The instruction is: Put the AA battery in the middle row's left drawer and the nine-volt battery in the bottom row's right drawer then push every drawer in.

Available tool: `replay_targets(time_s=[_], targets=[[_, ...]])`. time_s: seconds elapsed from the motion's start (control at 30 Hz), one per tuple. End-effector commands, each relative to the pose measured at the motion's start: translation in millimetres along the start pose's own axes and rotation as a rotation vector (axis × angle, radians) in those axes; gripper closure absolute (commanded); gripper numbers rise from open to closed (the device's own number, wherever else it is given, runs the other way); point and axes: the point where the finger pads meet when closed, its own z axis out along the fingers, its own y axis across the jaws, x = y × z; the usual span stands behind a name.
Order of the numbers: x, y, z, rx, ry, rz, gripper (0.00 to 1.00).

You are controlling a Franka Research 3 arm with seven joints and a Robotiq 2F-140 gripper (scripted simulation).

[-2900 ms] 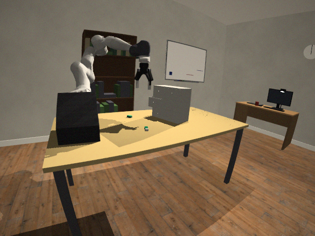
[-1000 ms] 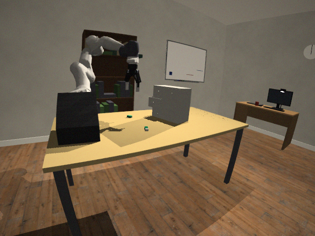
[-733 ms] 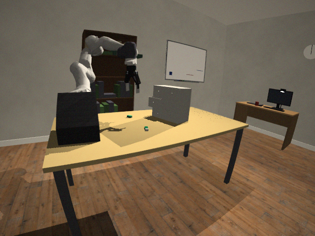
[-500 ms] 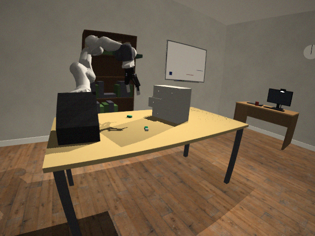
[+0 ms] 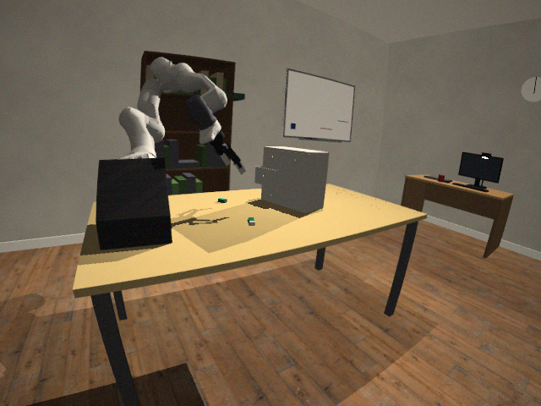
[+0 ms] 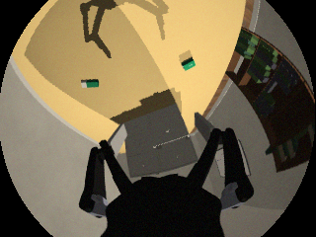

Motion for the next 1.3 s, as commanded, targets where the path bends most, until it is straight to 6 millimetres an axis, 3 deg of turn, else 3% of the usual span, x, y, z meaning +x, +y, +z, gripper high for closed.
replay_targets(time_s=[0.0,0.53,1.27], targets=[[-11.6,0.2,9.8,0.002,-0.122,-0.196,0.00],[-15.4,0.3,46.0,-0.028,-0.435,-0.196,0.00],[-16.6,0.3,57.0,-0.037,-0.530,-0.195,0.00]])
